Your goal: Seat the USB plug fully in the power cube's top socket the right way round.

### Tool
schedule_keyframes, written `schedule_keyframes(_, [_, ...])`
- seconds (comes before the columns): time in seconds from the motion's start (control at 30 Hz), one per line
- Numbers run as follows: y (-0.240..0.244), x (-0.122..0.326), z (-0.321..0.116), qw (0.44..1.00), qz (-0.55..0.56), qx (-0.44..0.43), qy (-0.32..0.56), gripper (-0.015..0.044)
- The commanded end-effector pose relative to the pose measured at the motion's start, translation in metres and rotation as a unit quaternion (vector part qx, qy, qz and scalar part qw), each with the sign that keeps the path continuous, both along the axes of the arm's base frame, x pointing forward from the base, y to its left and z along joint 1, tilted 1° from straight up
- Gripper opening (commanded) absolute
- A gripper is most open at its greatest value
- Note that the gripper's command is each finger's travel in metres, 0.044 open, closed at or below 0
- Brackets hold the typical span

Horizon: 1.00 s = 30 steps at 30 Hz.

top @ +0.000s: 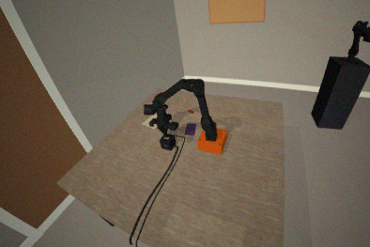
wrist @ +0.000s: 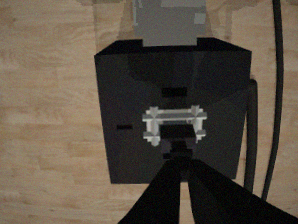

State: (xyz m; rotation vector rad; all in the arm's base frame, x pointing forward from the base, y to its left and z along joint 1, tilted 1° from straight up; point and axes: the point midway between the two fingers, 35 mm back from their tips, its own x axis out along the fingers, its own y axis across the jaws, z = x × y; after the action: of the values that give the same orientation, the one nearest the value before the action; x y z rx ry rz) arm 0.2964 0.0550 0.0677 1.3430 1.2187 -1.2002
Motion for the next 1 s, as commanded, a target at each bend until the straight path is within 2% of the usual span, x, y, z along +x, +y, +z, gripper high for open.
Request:
schedule_keyframes(0.0, [0.0006, 0.0001, -0.0008, 1.000, 0.002, 0.002, 0.000, 0.0000])
schedule_keyframes(0.97, [0.0006, 0.0002, -0.0043, 1.000, 0.002, 0.002, 0.000, 0.0000])
